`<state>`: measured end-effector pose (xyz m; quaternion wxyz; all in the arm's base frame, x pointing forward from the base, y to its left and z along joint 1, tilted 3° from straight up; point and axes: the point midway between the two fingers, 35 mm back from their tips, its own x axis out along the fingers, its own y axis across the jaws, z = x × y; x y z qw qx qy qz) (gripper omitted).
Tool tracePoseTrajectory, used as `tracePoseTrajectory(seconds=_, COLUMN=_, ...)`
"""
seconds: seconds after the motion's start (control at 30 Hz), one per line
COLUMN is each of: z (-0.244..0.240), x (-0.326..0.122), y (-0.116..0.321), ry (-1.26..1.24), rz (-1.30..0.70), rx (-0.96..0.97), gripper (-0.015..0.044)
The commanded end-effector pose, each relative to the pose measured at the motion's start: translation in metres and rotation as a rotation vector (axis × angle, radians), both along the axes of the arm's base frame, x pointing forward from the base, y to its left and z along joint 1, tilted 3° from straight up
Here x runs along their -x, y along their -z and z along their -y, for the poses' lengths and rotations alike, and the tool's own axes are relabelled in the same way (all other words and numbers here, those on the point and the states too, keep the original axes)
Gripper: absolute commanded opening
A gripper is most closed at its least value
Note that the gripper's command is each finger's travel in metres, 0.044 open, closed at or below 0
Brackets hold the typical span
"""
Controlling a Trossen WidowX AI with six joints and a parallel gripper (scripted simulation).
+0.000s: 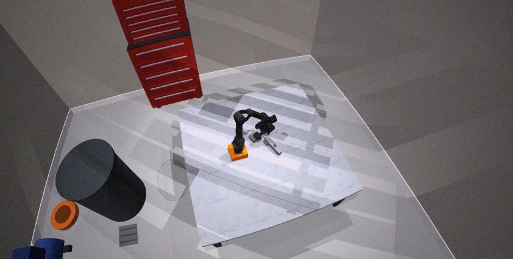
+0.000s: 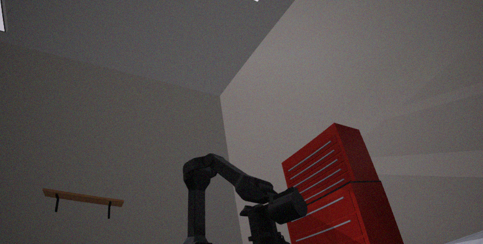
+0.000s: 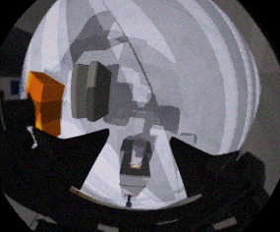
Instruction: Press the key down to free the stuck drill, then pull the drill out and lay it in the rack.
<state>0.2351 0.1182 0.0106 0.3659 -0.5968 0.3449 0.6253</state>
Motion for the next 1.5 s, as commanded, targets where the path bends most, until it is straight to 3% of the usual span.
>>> tracePoseTrajectory(seconds=0.0, z=0.002, x=0.001, y=0.008, ry=-0.006, rz=-0.005, rx=0.001, gripper=0.0440)
tracePoseTrajectory(seconds=0.13, z=0.003, x=0.001, y=0.010, ry=-0.006, rz=-0.005, rx=0.001, gripper=0.0440)
tracePoseTrajectory(seconds=0.67, z=0.002, x=0.000, y=0.007, ry=0.000, rz=-0.002, rx=0.001, gripper=0.0020)
tracePoseTrajectory(seconds=1.47, z=-0.017, x=0.012, y=0.004, ry=-0.006, rz=-0.006, rx=-0.001, gripper=0.0000)
